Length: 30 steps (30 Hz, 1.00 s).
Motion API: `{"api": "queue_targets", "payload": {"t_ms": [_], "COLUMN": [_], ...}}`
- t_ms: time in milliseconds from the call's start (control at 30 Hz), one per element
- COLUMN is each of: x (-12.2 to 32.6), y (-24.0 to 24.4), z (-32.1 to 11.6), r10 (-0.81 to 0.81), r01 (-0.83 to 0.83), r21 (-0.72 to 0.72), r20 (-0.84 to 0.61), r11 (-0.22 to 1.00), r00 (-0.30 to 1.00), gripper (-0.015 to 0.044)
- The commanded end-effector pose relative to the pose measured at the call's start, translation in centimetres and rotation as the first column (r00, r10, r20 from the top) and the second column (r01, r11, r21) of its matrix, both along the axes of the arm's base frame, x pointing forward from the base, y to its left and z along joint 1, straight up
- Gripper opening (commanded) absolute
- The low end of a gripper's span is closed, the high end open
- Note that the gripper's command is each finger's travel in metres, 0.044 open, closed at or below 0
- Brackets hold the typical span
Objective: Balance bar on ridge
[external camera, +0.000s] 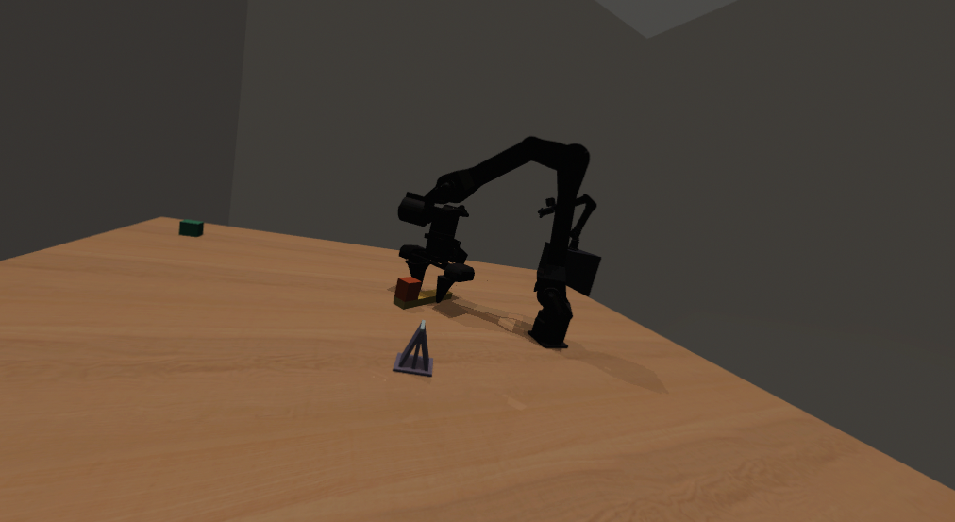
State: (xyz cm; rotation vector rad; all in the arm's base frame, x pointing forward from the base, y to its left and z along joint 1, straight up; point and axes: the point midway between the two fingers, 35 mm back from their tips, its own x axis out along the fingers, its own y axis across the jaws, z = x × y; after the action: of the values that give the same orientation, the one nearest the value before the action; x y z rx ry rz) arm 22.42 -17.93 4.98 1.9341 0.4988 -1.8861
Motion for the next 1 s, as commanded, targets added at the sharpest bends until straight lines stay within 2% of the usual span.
{"api": "queue_targets", "payload": {"t_ms": [0, 33, 233, 467, 600, 967], "x": [-0.1, -0.1, 0.0, 0.0, 0.1, 0.3], "y": [0.0, 0.0, 0.0, 0.0, -0.1, -0.3], "z": [-0.2, -0.2, 0.0, 0.0, 0.6, 3.3], "r10": [-0.006, -0.006, 0.000, 0.000, 0.000, -0.002], "r01": [0.006, 0.006, 0.000, 0.000, 0.000, 0.002], "r21": [-0.001, -0.001, 0.000, 0.000, 0.000, -0.001], "r20": [-0.006, -0.006, 0.000, 0.000, 0.000, -0.001], "r11": [1.000, 1.000, 1.000, 1.000, 1.000, 1.000], "r00": [1.000, 1.000, 1.000, 1.000, 1.000, 1.000], "gripper": [0.0315, 0.0315, 0.0157, 0.0111, 0.0006, 0.0000]}}
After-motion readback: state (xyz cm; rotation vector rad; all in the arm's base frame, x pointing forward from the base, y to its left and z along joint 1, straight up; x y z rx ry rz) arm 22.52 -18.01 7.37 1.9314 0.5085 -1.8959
